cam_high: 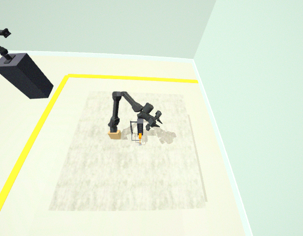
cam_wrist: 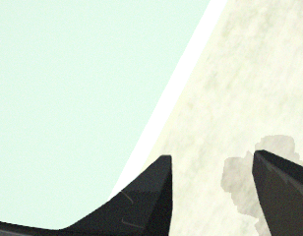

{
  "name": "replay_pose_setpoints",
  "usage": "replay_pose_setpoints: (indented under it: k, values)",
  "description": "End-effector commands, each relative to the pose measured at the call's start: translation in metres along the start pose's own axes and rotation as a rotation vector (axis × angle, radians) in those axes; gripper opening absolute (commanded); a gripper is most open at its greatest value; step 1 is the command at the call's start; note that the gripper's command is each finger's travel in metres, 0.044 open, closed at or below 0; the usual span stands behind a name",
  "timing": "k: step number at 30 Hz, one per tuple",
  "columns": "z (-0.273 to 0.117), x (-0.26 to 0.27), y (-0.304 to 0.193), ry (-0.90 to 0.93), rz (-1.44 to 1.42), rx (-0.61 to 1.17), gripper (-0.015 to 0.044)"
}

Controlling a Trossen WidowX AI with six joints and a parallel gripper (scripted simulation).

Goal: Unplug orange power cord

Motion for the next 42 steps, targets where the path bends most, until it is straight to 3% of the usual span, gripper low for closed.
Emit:
replay_pose_setpoints:
  k: [1,8,16,42]
  values:
    - [0.014,-0.04,0.005,-0.171,0.046,0.045,0.016]
    - [0.023,-0.127,-0.004,-0.542,0.165,0.227,0.016]
    - [0.003,-0.2,-0.033,-0.897,0.341,0.55,0.016]
    - [-0.004,-0.187,-0.053,-0.903,0.346,0.559,0.016]
Point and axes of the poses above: the point midway between the two fingers, 35 mm back from their tips, its own z axis out along the fingers, its own x axis across the jaws, y = z × x, the point moved 5 cm from there along -z, back along the fingers, and after that the axes turned 4 degrees about -z, right-handed, at the moved point
